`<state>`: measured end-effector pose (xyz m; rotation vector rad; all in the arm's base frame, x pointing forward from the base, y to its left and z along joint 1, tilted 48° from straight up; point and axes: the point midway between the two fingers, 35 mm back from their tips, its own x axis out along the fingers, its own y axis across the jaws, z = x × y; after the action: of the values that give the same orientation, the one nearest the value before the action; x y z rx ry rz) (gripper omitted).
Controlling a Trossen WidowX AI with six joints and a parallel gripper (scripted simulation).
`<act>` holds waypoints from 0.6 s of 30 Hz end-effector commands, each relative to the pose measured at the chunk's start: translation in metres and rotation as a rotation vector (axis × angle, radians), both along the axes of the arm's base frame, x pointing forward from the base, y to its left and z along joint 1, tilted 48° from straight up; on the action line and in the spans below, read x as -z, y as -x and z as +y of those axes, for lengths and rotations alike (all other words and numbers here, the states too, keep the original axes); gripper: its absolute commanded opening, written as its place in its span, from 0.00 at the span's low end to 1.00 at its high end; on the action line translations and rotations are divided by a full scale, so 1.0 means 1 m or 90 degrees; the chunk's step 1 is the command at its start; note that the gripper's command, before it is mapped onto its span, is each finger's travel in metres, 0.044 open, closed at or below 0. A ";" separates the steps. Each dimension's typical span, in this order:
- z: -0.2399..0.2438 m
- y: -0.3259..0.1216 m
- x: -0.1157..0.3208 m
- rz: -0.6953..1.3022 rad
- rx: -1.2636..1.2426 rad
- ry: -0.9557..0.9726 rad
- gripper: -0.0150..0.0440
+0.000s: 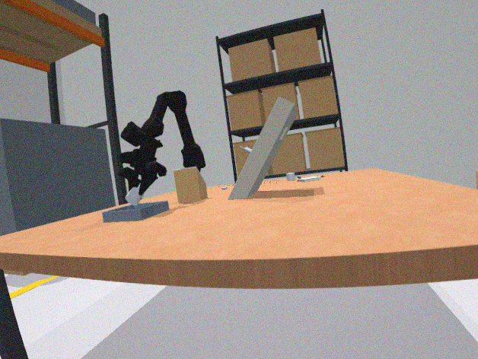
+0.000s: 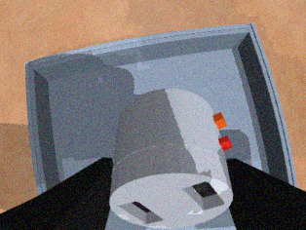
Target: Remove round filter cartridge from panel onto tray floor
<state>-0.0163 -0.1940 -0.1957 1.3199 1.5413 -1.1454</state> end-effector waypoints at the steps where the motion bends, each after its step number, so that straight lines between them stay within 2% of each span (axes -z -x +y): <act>1: 0.013 0.004 0.012 0.003 -0.004 0.006 0.25; 4: 0.016 0.004 0.014 0.003 -0.004 0.006 0.25; 18: 0.015 0.002 0.011 0.000 0.001 -0.004 0.88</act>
<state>-0.0189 -0.1776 -0.2067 1.3262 1.5475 -1.1404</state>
